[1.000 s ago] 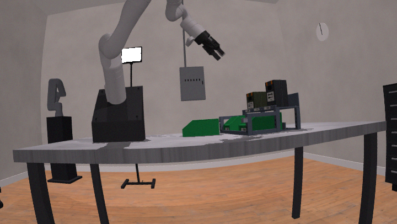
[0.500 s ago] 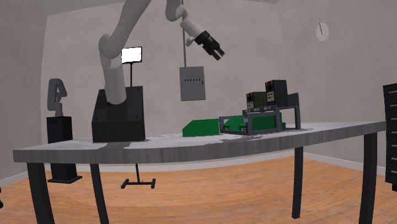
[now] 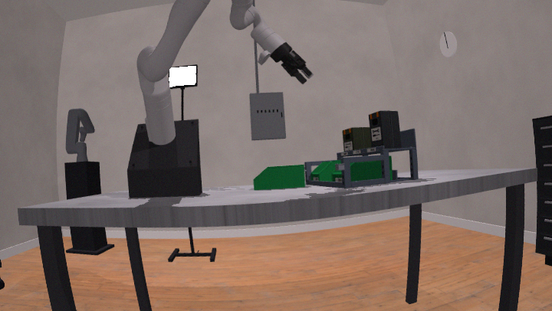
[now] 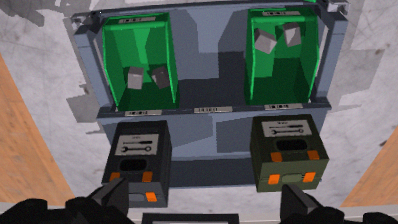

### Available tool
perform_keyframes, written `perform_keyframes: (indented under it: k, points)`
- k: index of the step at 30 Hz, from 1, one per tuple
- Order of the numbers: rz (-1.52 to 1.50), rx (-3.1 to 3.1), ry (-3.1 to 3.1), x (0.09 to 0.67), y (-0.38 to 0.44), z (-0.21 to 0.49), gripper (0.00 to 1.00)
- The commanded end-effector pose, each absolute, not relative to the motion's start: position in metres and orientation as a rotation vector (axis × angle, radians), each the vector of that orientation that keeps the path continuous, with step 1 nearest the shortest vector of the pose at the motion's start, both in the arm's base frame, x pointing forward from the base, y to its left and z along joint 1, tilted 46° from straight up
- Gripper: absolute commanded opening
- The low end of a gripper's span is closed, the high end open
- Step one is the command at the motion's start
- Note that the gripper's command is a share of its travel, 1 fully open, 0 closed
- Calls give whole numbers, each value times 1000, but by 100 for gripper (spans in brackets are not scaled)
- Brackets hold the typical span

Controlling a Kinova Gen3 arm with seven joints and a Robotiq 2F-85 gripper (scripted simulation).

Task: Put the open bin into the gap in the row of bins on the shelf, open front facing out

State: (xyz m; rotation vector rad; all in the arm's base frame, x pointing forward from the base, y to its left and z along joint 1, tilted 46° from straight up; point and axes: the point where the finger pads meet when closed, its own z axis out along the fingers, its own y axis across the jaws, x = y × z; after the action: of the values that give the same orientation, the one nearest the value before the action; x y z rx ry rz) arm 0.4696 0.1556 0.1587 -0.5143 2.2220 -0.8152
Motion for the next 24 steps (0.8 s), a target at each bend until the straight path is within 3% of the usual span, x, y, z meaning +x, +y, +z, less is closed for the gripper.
perform_keyframes:
  k: [1,24]
  points:
    - [-813,-515,2221,470,157,159,100]
    - [-956,-309,2469,469,157,160,100]
